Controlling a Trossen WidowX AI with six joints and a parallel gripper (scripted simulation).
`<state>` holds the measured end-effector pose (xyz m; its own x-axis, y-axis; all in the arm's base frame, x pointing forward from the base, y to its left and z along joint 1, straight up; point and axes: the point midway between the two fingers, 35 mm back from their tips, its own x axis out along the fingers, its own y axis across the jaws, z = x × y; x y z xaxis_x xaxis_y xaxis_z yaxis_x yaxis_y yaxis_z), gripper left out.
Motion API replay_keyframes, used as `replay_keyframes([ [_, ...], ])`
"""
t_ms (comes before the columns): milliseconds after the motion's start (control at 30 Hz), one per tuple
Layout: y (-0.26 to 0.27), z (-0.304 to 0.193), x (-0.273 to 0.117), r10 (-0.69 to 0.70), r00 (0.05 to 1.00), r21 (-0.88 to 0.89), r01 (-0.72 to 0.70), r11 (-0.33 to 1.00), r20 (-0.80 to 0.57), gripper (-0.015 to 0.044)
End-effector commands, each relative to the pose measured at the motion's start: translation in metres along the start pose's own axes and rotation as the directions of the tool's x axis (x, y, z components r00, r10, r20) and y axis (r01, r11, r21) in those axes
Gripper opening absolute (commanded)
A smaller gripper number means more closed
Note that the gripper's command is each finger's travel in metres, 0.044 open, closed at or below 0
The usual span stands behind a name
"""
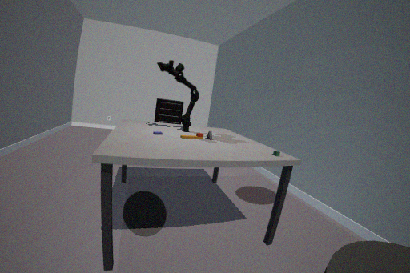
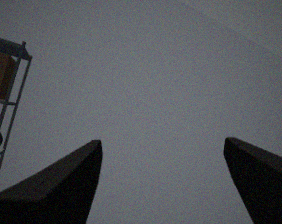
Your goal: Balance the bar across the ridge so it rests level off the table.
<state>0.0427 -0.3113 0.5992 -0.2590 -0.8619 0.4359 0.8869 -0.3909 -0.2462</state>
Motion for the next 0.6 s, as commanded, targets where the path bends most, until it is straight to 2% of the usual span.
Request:
replay_keyframes([
  [0,0.038,-0.011,-0.004,0.122,0.992,0.062,-0.12,0.991,-0.034,0.0315],
  [267,0.117,-0.035,-0.028,0.376,0.919,0.209,-0.347,0.914,-0.118,0.0315],
  [567,0.197,-0.062,-0.08,0.624,0.749,0.381,-0.522,0.763,-0.224,0.0315],
])
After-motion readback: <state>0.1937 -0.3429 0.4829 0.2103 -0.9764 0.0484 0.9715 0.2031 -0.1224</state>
